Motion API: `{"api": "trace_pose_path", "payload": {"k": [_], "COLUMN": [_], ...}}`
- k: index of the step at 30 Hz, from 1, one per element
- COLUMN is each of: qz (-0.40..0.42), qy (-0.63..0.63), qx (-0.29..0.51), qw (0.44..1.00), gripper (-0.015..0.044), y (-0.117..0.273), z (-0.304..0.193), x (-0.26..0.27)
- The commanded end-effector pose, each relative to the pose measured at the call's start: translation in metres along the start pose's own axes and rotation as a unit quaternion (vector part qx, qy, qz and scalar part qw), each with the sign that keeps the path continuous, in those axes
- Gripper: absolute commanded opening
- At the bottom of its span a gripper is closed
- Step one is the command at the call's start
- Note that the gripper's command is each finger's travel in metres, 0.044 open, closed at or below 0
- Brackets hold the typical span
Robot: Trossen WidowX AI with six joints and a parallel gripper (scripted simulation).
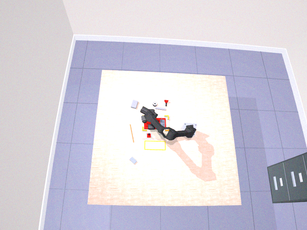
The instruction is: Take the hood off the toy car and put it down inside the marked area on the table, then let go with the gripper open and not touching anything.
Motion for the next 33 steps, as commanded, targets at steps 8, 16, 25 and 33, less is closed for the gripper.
{"api": "trace_pose_path", "payload": {"k": [8, 16, 25, 33], "qz": [-0.002, -0.002, -0.002, -0.002], "qy": [0.001, 0.001, 0.001, 0.001], "qx": [-0.001, -0.001, -0.001, -0.001], "qw": [1.0, 1.0, 1.0, 1.0], "gripper": [0.0, 0.0, 0.0, 0.0], "y": [0.008, 0.014, 0.019, 0.025], "z": [0.001, 0.001, 0.001, 0.001], "x": [0.0, 0.0, 0.0, 0.0]}}
Point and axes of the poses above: the point midway between the two fingers, 35 mm back from their tips, its own y axis back along the fingers, its own x axis across the jaws, z = x × y, the point moved 4 cm from there along y, back along the fingers, and after that the axes turned 10 degrees about -y, right-handed, at the moved point
